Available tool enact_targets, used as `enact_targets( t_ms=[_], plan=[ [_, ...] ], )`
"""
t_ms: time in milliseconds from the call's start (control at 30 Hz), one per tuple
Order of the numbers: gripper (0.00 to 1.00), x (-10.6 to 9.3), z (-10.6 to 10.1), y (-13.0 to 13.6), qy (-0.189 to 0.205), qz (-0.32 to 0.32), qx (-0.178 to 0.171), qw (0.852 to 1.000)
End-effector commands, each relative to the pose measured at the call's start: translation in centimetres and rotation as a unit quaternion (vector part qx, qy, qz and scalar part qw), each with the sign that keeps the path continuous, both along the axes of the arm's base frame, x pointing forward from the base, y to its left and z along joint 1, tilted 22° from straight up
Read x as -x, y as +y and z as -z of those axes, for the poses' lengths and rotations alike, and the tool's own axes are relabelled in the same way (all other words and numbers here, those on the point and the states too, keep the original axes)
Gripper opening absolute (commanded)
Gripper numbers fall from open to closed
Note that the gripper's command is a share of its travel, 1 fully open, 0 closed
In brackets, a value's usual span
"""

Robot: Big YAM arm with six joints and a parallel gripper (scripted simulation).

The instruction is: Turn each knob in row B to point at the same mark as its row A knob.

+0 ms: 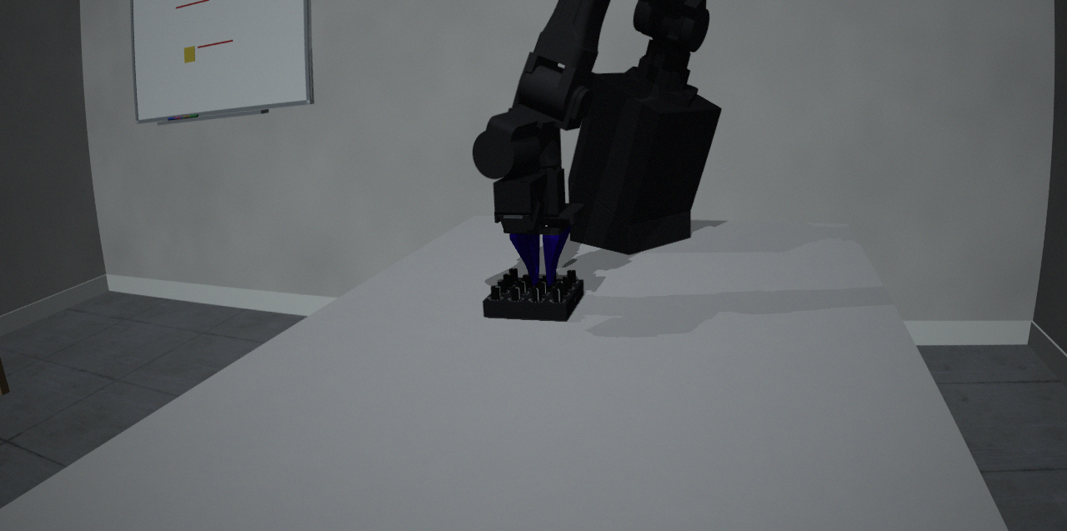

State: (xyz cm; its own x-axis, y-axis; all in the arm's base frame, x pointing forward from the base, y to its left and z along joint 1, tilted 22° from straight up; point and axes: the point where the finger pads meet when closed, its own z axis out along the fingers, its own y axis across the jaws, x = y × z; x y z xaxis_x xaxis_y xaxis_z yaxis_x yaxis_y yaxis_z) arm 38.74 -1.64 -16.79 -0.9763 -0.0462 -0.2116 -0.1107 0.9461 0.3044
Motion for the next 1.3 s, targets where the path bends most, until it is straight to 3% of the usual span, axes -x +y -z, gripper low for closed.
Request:
enact_targets(
  t_ms=[0,1267],
  plan=[
    [0.18,-1.22,0.19,0.05,-0.01,0.002,0.003,1.0],
    [0.18,-0.98,0.37,0.16,-0.008,0.001,0.003,1.0]
  ],
)
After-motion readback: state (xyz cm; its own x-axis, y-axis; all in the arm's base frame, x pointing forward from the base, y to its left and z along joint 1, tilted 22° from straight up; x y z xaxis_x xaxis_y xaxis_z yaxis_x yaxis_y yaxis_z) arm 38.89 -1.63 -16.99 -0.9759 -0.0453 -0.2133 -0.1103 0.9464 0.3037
